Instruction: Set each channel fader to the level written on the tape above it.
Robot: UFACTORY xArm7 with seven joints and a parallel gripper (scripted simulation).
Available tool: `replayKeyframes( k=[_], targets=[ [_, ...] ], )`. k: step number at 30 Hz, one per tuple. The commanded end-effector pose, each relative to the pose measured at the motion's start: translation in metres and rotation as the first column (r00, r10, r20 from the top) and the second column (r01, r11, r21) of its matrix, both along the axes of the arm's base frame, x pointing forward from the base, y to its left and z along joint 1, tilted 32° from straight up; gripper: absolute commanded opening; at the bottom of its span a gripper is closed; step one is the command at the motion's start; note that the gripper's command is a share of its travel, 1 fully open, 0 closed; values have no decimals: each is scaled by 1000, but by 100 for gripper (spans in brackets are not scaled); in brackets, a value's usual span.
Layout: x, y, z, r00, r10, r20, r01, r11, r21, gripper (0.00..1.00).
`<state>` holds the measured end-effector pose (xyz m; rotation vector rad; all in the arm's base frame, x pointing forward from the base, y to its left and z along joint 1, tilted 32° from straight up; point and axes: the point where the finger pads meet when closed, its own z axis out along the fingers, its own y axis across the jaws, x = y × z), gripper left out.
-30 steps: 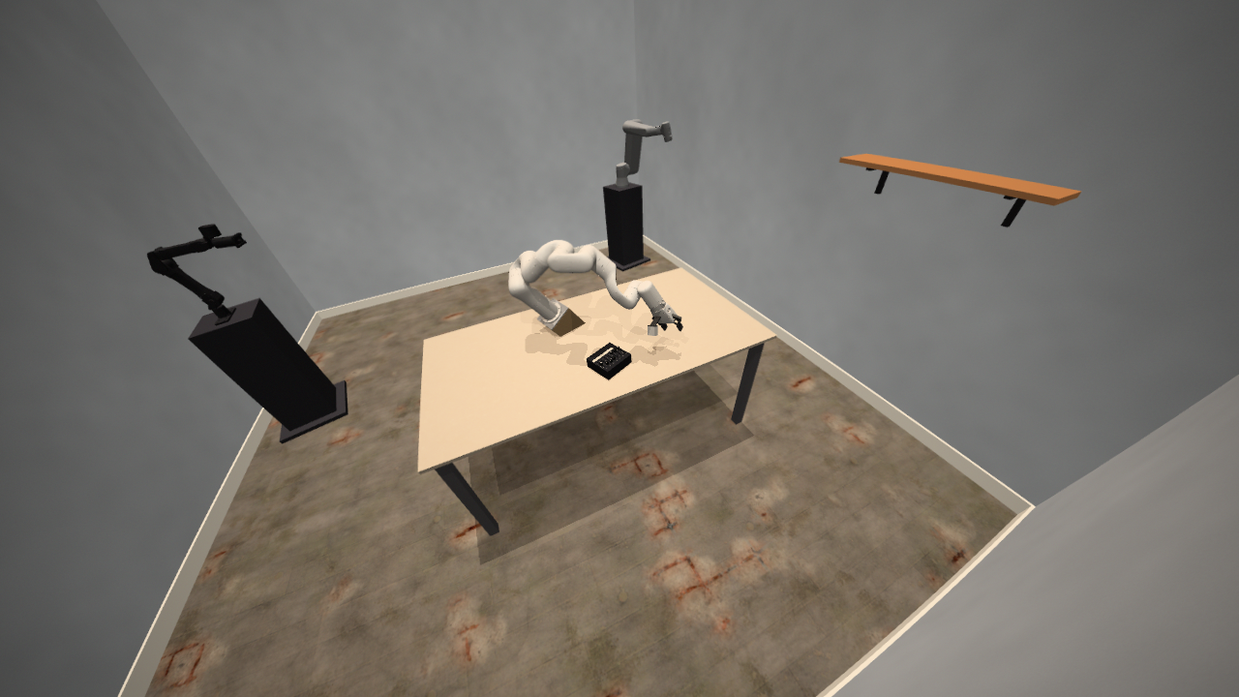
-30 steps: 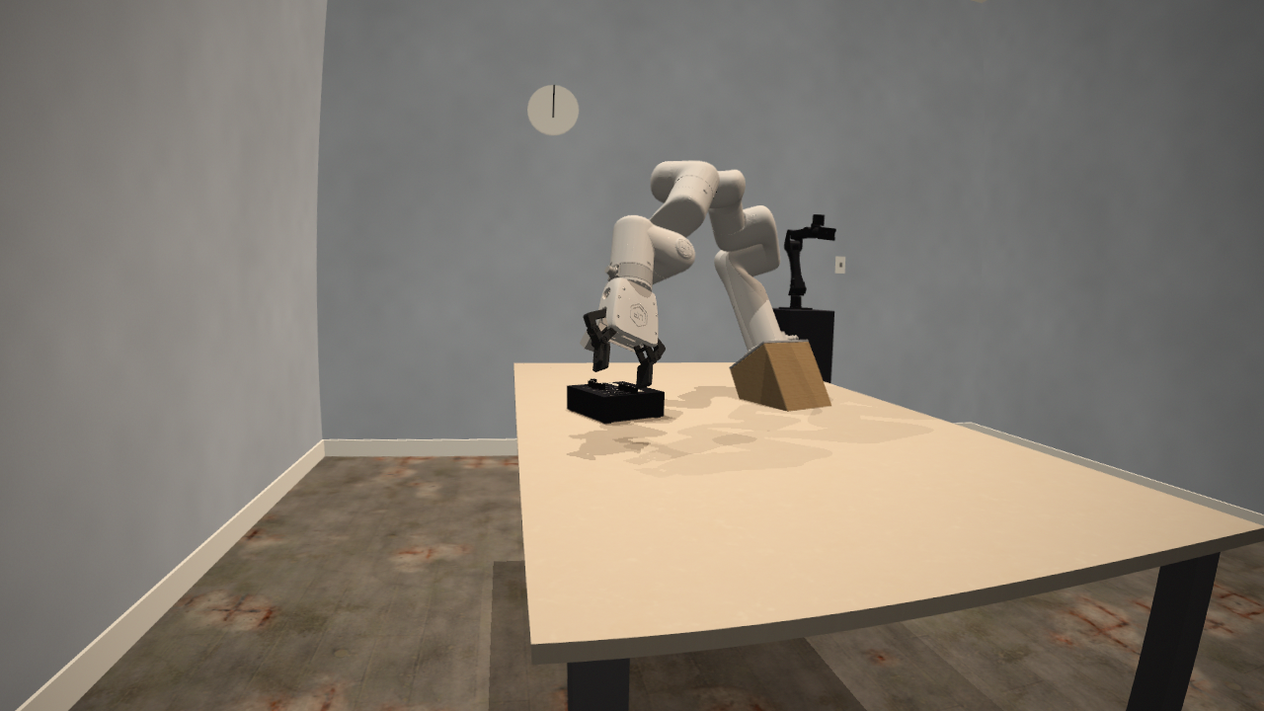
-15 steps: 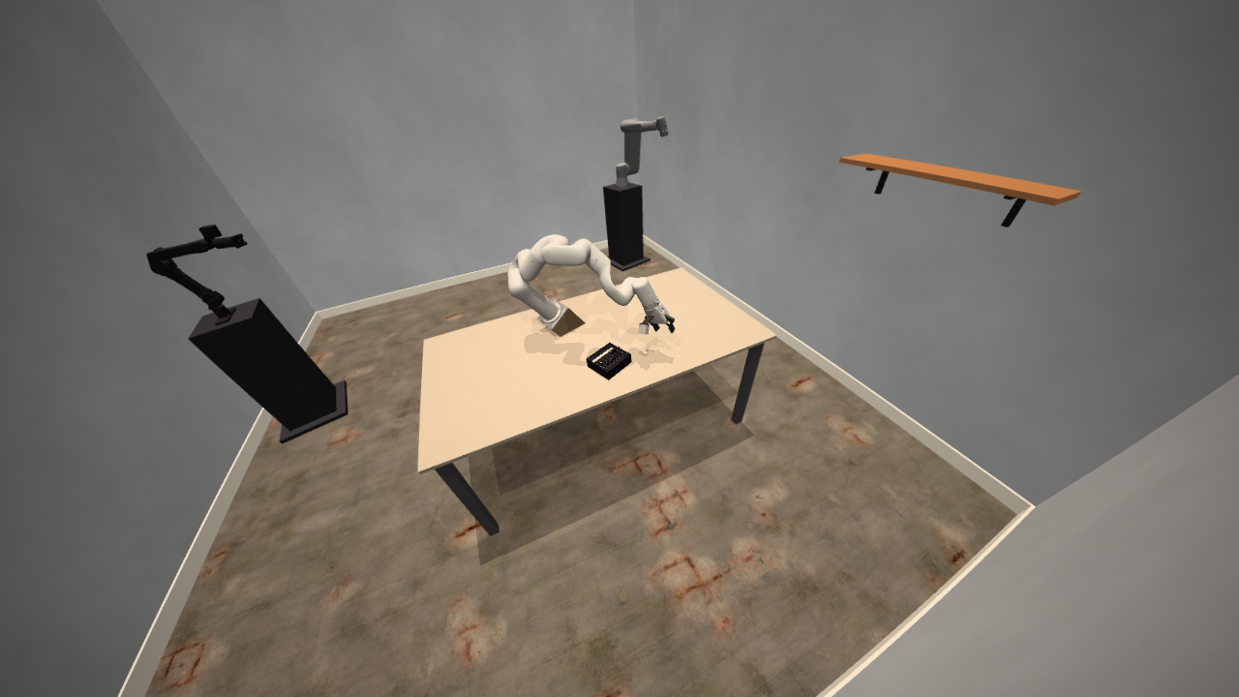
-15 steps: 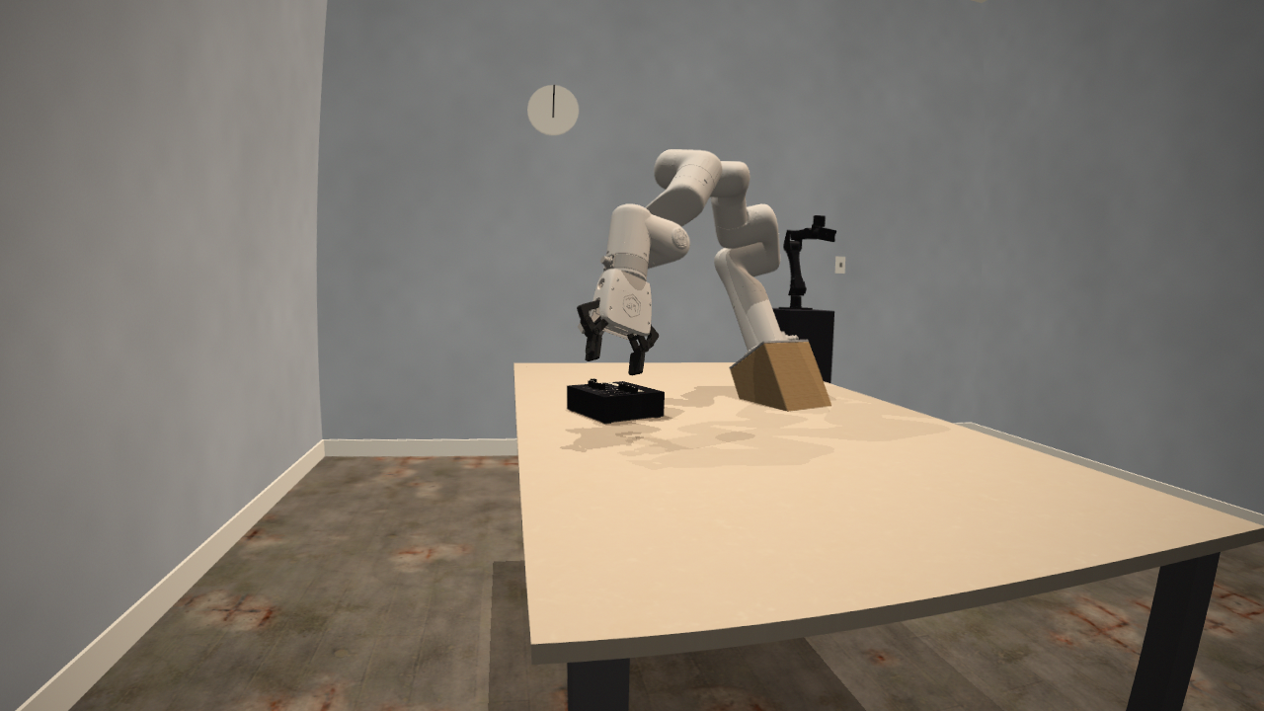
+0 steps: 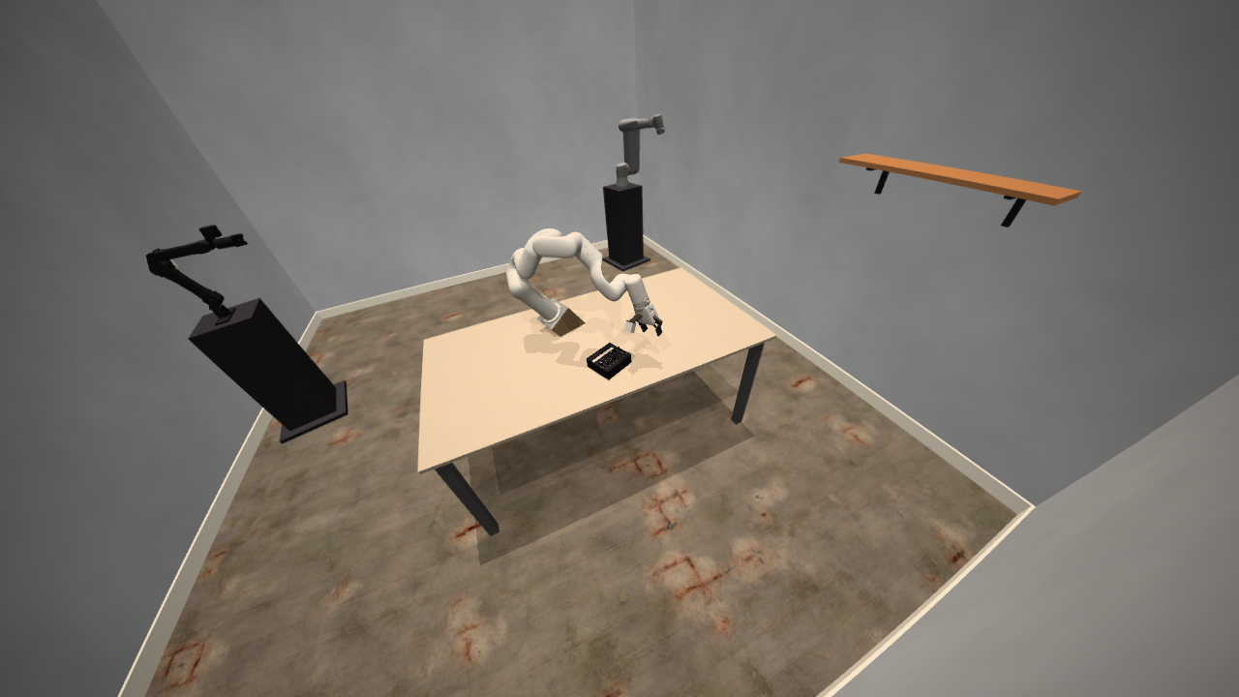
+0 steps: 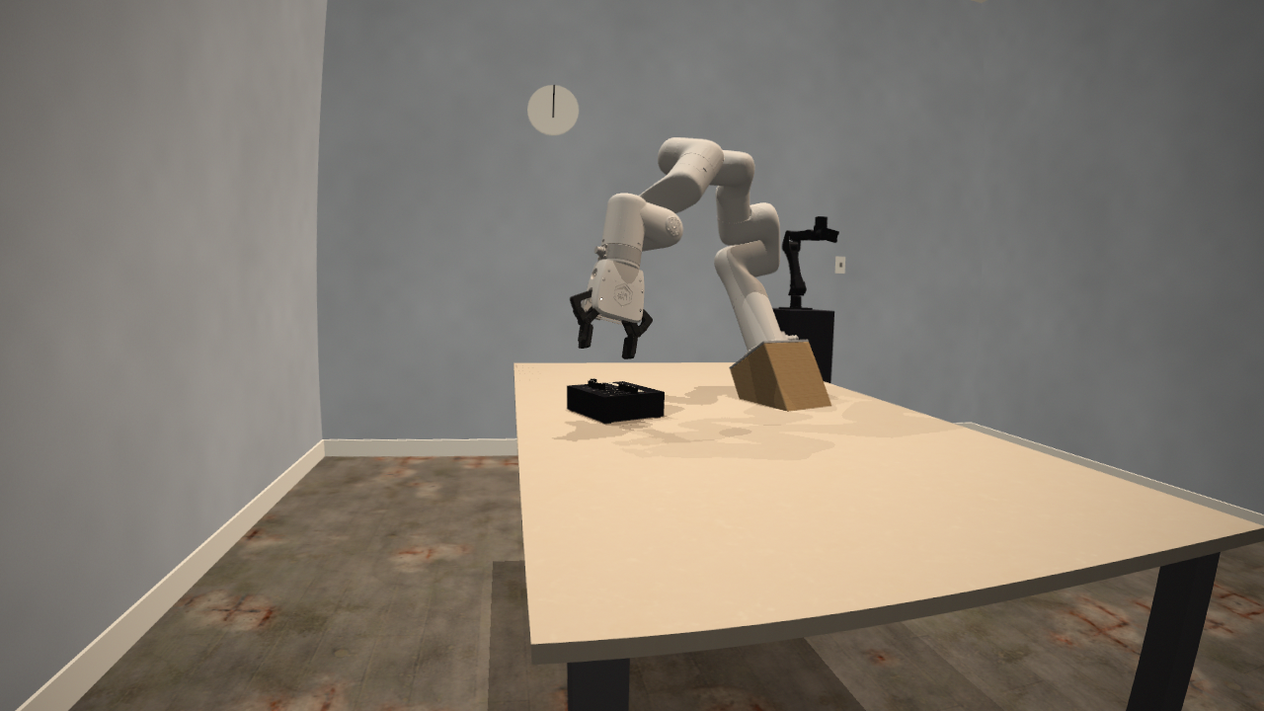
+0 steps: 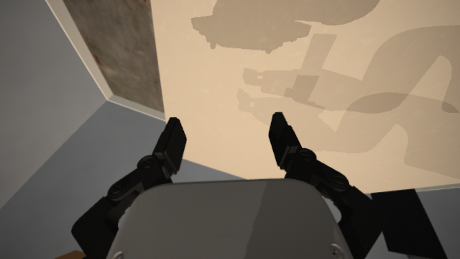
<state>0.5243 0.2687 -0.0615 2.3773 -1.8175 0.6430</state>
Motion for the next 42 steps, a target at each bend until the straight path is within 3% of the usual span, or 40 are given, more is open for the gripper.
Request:
replayKeyframes(
  k=[1, 4, 6, 22, 24, 40, 42],
  targets=[
    [1, 0, 4, 1000, -1, 5, 1, 1000, 0, 100],
    [1, 0, 4, 1000, -1, 5, 1, 1000, 0, 100],
    [-20, -50, 51, 990, -139, 20, 140, 988, -67, 100],
    [-20, -50, 51, 990, -139, 20, 140, 988, -67, 100],
    [-45, -93, 85, 964, -265, 30, 267, 958, -103, 100],
    [-45, -93, 85, 964, -265, 30, 267, 958, -103, 100],
    [-57, -110, 98, 948, -318, 31, 319, 941, -114, 100]
  ],
)
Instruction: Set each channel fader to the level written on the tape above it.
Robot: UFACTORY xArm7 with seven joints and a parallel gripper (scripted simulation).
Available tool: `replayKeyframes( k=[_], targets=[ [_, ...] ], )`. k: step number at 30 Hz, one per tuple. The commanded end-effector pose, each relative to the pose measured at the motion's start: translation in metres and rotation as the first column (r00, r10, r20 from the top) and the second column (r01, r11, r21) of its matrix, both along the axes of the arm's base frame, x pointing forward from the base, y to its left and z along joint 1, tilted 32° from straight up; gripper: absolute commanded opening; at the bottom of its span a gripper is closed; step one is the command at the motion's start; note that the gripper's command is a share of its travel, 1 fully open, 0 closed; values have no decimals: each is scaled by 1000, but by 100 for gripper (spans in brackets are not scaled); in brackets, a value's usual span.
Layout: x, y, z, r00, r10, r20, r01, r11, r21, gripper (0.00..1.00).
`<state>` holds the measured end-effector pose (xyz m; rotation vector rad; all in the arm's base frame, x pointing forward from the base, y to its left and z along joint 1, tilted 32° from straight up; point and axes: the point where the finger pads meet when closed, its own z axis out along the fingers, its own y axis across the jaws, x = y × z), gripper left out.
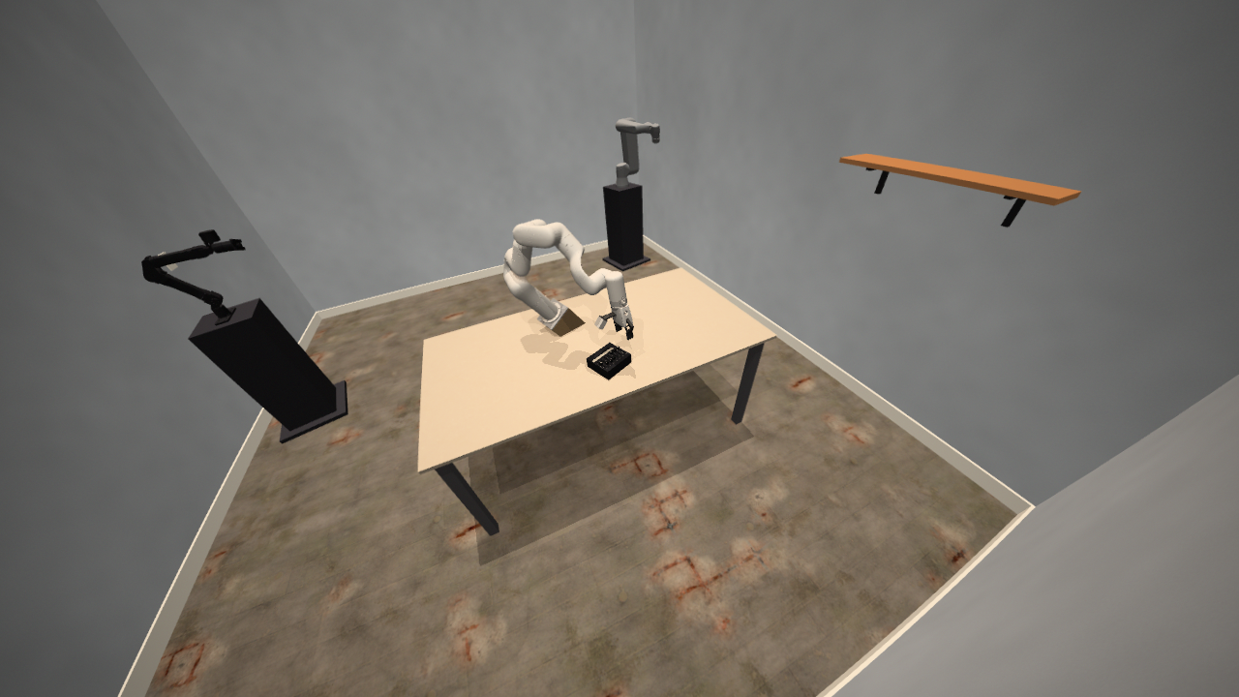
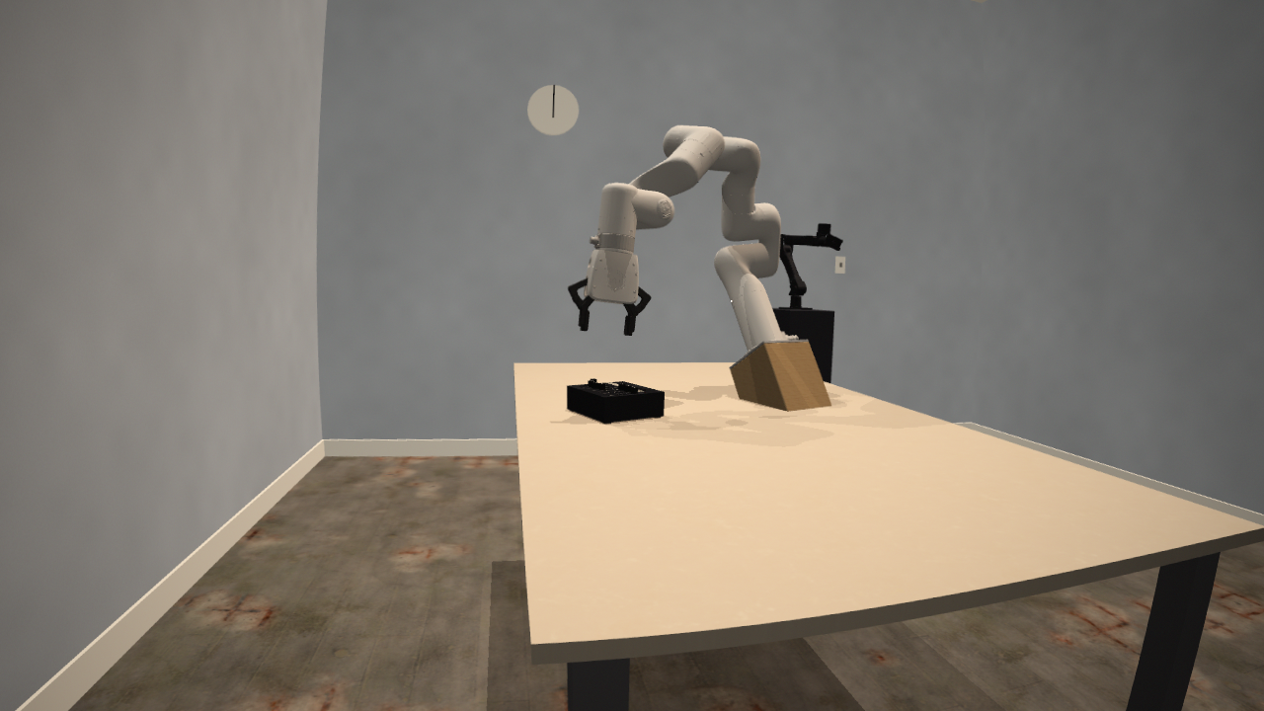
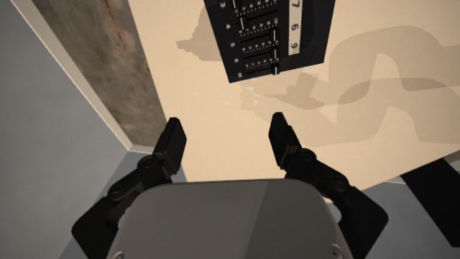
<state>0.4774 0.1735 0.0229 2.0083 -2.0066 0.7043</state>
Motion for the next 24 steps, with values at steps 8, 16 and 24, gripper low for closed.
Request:
replayKeyframes(
  k=[8, 16, 24],
  targets=[
    [-10, -14, 13, 999, -49, 2, 49, 999, -7, 100],
    [-31, -39, 29, 991, -133, -3, 133, 991, -20, 100],
    [-31, -39, 29, 991, -133, -3, 133, 991, -20, 100]
  ],
)
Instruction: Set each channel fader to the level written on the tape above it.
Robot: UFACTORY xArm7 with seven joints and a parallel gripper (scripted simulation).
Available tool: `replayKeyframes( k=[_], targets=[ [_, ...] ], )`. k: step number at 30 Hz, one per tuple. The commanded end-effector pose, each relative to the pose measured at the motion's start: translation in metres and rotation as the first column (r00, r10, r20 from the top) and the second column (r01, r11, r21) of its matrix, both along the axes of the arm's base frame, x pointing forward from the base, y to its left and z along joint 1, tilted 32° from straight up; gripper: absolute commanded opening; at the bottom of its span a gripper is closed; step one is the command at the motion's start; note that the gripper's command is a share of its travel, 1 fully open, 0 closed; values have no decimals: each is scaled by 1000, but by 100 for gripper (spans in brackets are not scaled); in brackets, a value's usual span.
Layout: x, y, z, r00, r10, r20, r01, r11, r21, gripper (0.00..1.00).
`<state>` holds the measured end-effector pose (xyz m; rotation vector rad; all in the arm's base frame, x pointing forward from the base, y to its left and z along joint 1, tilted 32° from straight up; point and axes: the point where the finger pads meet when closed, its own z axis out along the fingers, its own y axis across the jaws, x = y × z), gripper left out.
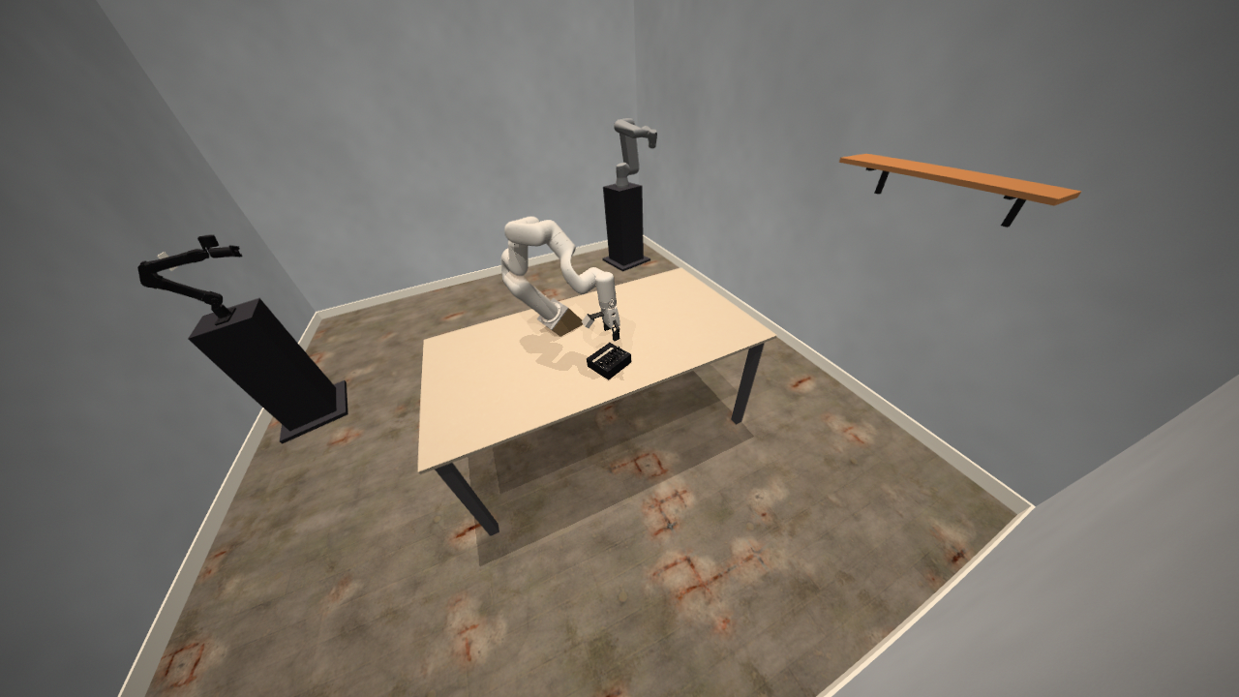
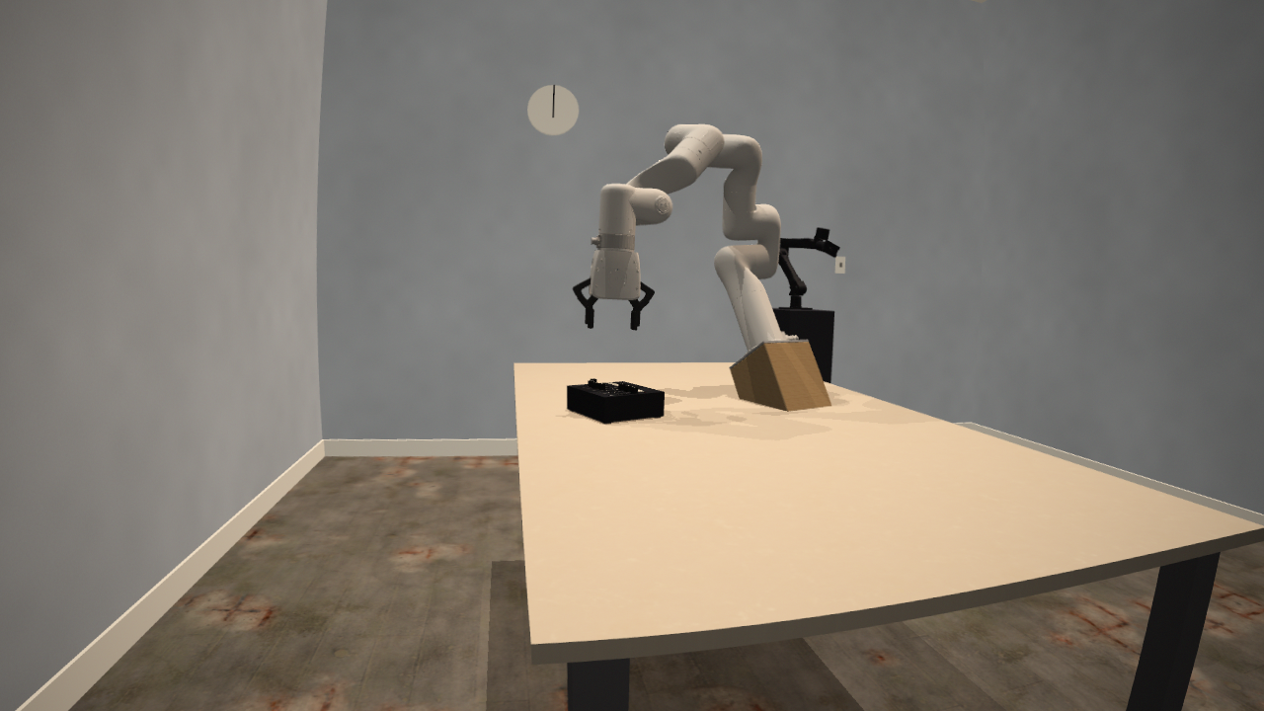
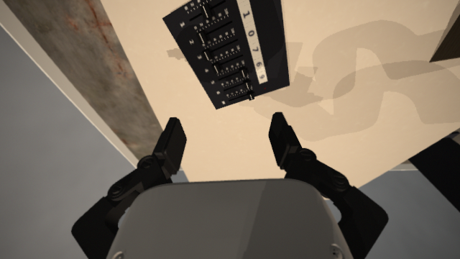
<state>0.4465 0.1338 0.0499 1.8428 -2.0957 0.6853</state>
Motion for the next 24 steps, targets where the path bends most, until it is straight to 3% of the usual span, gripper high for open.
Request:
replayKeyframes(
  k=[1, 4, 24],
  targets=[
    [0, 0, 2, 1000, 0, 3, 0, 1000, 1, 100],
    [-12, -12, 9, 999, -46, -2, 46, 999, -4, 100],
    [-16, -16, 11, 998, -60, -4, 60, 998, -5, 100]
  ],
)
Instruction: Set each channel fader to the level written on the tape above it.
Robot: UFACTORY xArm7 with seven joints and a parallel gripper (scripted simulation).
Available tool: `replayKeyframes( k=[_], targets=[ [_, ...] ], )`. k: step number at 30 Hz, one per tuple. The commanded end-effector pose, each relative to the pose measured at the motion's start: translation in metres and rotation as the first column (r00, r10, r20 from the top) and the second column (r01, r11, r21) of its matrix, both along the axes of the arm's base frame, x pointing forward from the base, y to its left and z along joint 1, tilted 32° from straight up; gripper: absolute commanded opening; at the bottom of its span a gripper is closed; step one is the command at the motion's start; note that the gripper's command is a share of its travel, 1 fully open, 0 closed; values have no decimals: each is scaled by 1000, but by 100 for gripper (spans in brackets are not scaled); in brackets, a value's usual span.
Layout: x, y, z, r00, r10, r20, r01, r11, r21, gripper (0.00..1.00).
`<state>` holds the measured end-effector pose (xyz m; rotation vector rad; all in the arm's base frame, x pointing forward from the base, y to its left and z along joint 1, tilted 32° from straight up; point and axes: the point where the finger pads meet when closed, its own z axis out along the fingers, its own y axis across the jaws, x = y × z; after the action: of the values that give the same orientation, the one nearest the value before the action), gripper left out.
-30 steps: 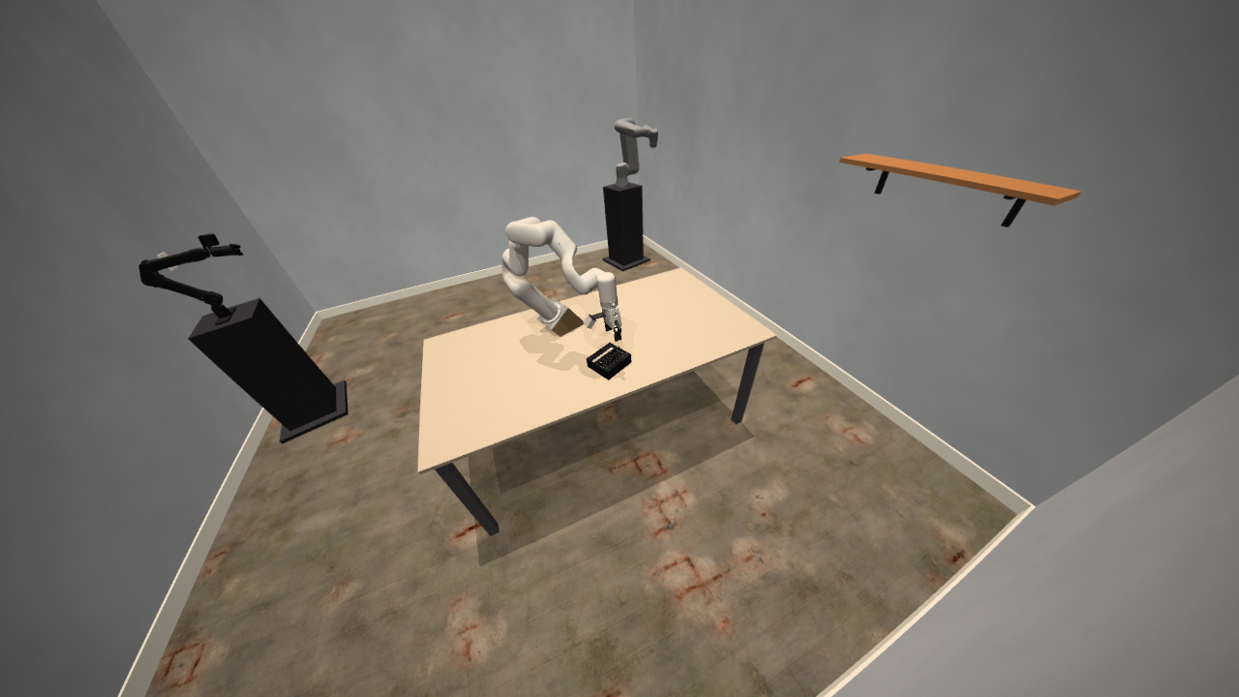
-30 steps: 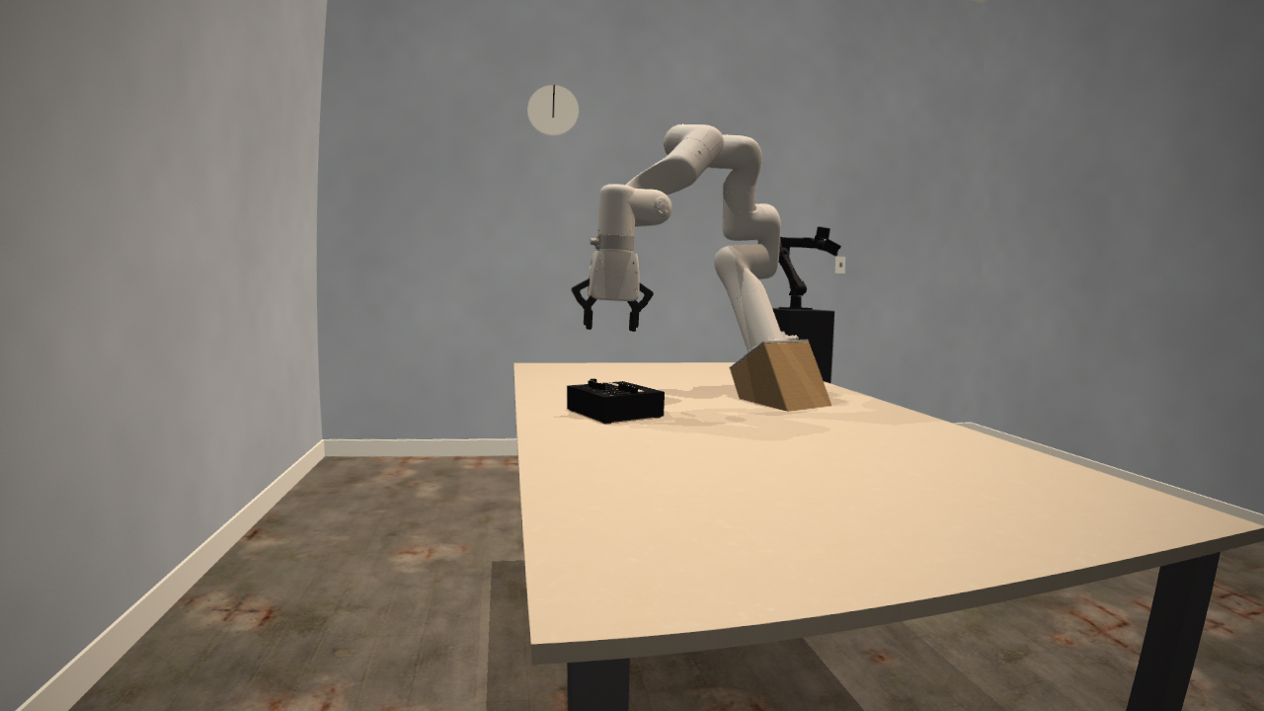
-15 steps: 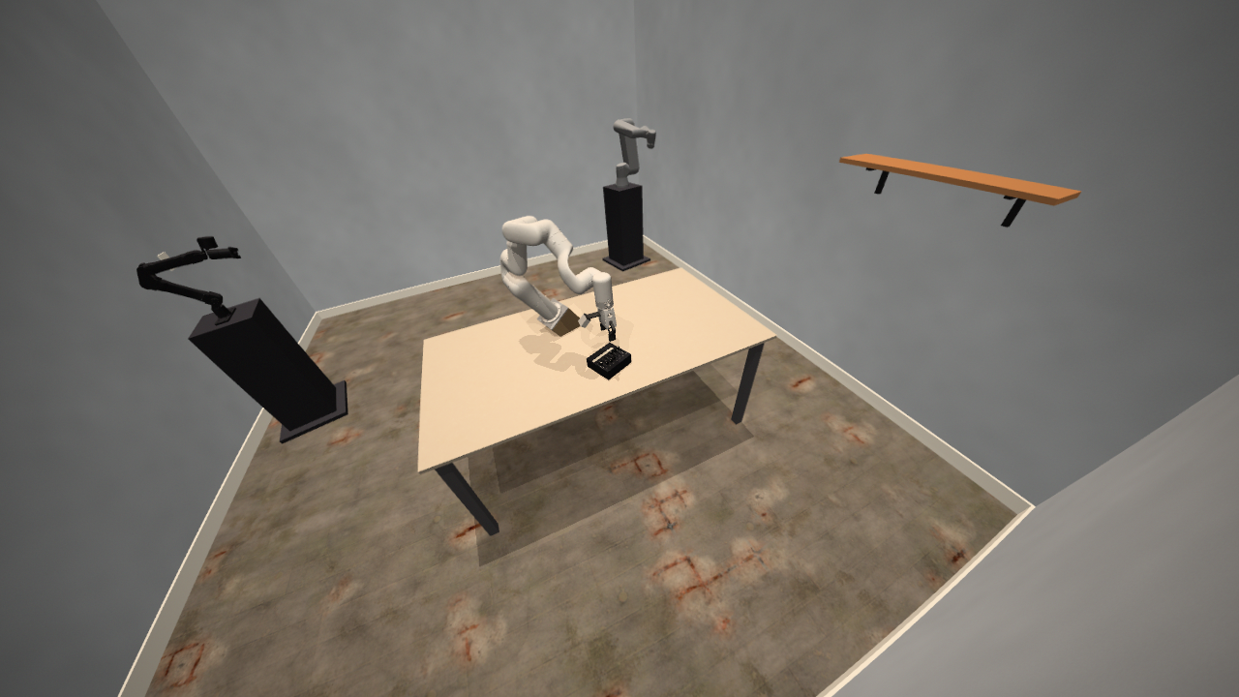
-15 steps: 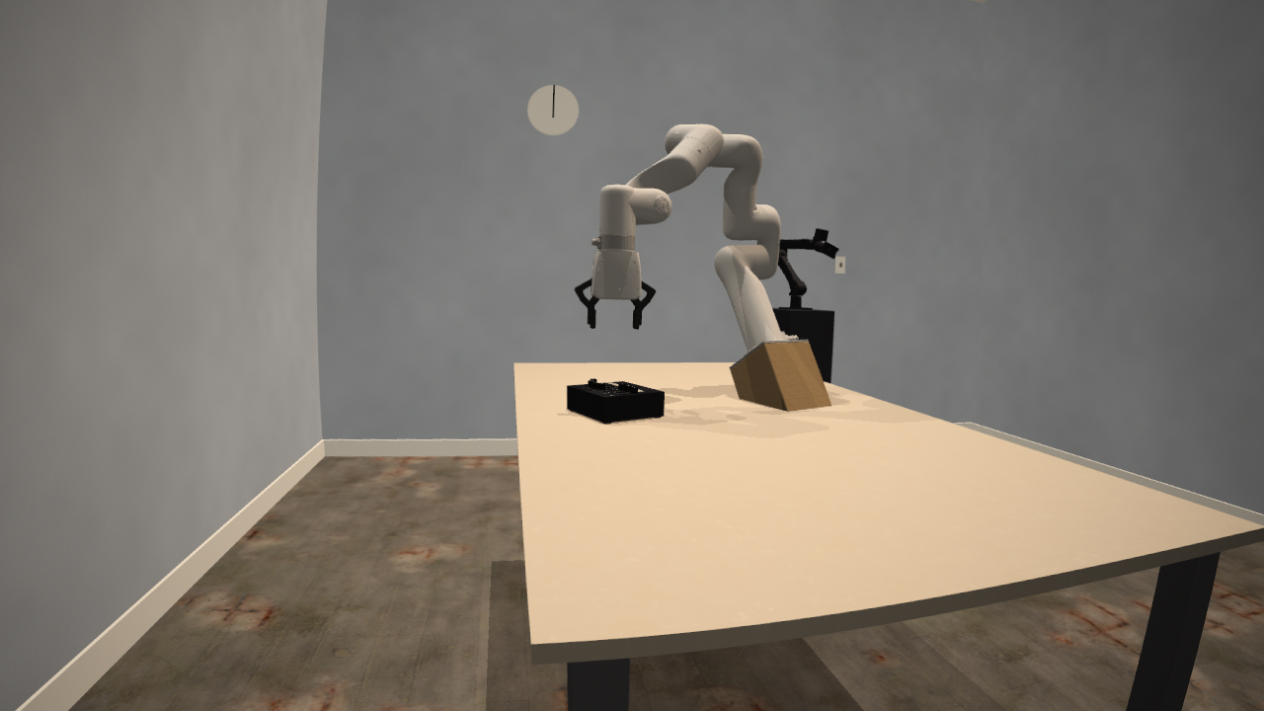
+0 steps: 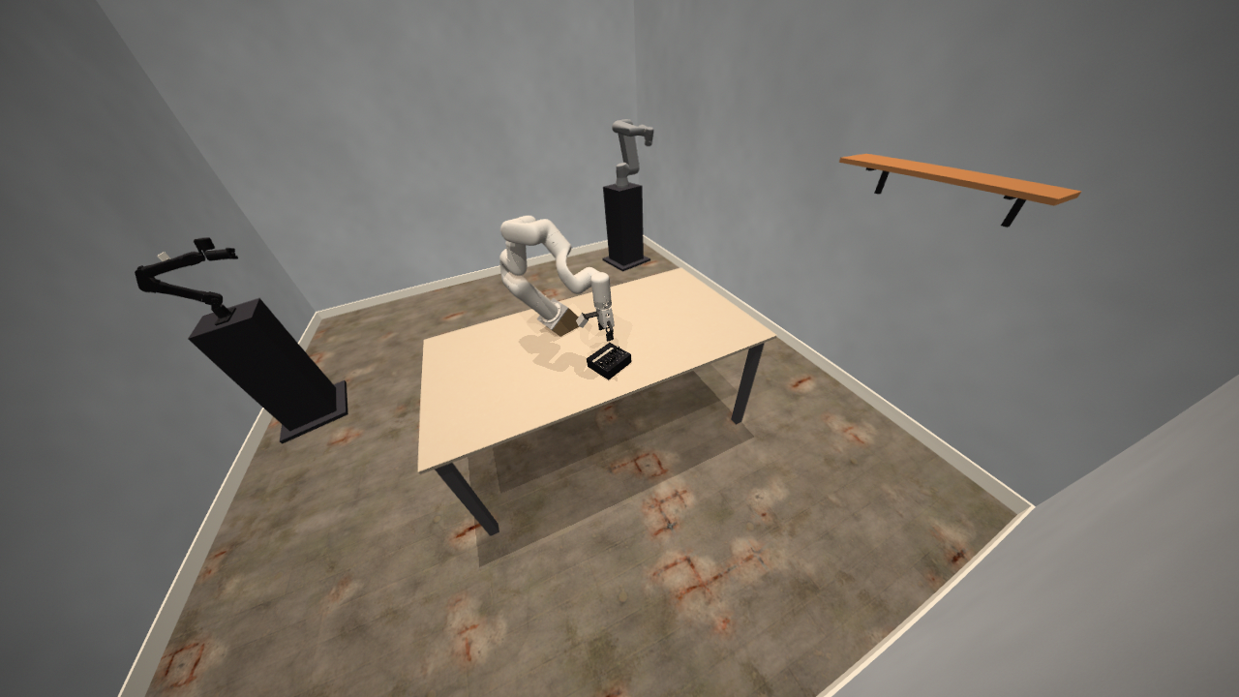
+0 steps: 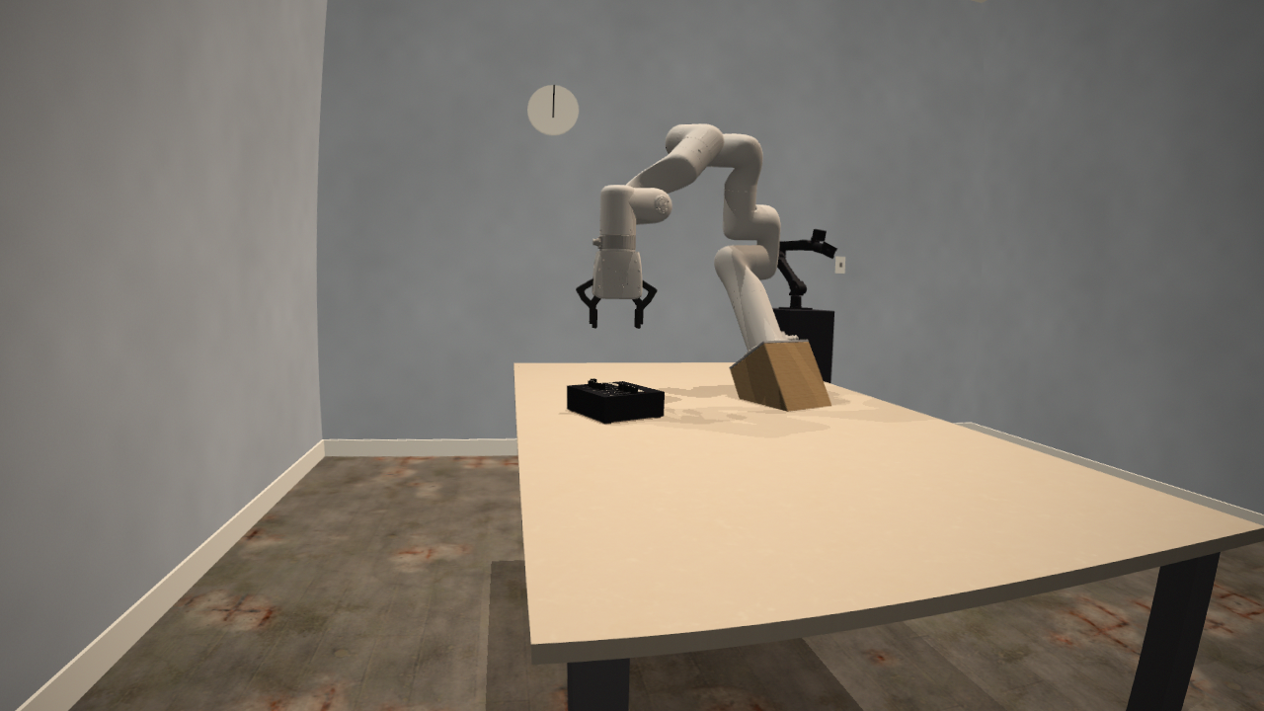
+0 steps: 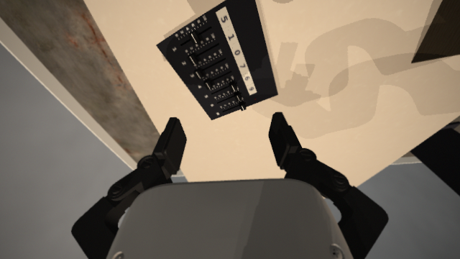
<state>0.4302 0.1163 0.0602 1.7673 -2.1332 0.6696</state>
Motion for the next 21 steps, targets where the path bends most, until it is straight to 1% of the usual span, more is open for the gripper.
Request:
replayKeyframes(
  k=[1, 13, 16, 18, 19, 21],
  targets=[
    [1, 1, 1, 1000, 1, 2, -1, 1000, 2, 100],
    [1, 1, 1, 1000, -7, 5, 7, 1000, 2, 100],
    [6, -2, 0, 995, -92, 39, 92, 996, -1, 100],
    [12, -6, -2, 974, -210, 87, 211, 977, -1, 100],
    [15, -9, -4, 952, -284, 118, 285, 958, 0, 100],
    [15, -9, -4, 952, -284, 118, 285, 958, 0, 100]
  ],
)
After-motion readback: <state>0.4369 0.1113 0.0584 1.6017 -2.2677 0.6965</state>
